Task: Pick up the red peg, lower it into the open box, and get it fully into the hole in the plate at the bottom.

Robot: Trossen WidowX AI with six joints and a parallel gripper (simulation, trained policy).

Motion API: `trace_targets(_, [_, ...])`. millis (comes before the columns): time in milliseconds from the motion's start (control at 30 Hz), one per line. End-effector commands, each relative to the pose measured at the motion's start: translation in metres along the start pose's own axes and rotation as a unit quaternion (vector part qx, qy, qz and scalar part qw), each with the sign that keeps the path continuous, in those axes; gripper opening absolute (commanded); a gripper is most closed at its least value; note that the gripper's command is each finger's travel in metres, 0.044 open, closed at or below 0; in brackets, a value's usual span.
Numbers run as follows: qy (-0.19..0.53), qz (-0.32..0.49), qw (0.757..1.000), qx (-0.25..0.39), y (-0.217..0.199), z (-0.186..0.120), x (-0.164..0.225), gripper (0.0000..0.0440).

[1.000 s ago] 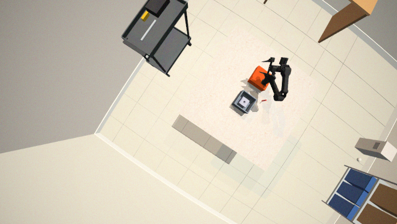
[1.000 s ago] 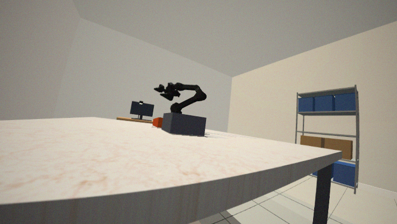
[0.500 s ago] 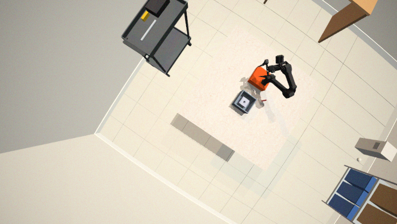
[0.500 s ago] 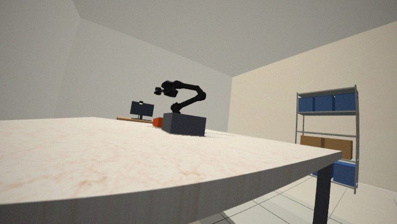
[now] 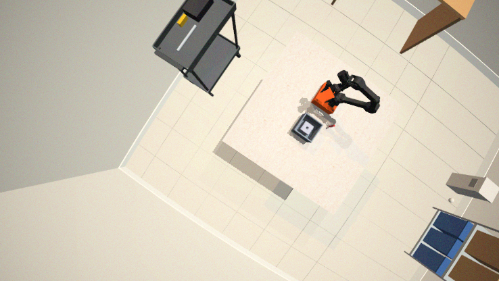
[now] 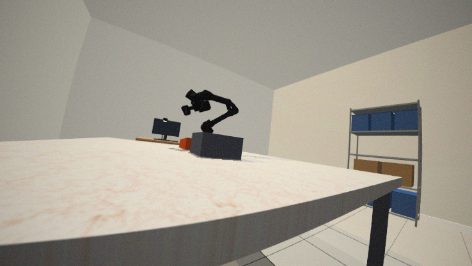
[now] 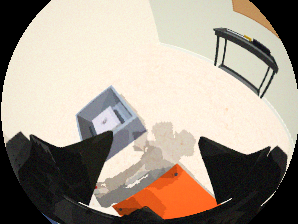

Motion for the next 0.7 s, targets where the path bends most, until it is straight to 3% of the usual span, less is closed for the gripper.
trace_targets(0, [0.046, 0.029, 0.998, -0.028, 0.009, 0.007, 0.001, 0.044])
trace_targets(333, [0.161, 0.07, 0.982, -0.065, 0.035, 0.023, 0.005, 0.044])
trace_targets(667, [0.265, 0.08, 0.959, -0.06, 0.064, 0.035, 0.008, 0.044])
Point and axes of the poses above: the point midway between the two fingers, 35 mm back from their tips, its own z axis out along the fingers, its own y axis across the jaws, x = y × z, the point moved 1 cm from there along -z, back along the fingers, and after that the axes turned 11 degrees about -z, right-handed, at the moved point
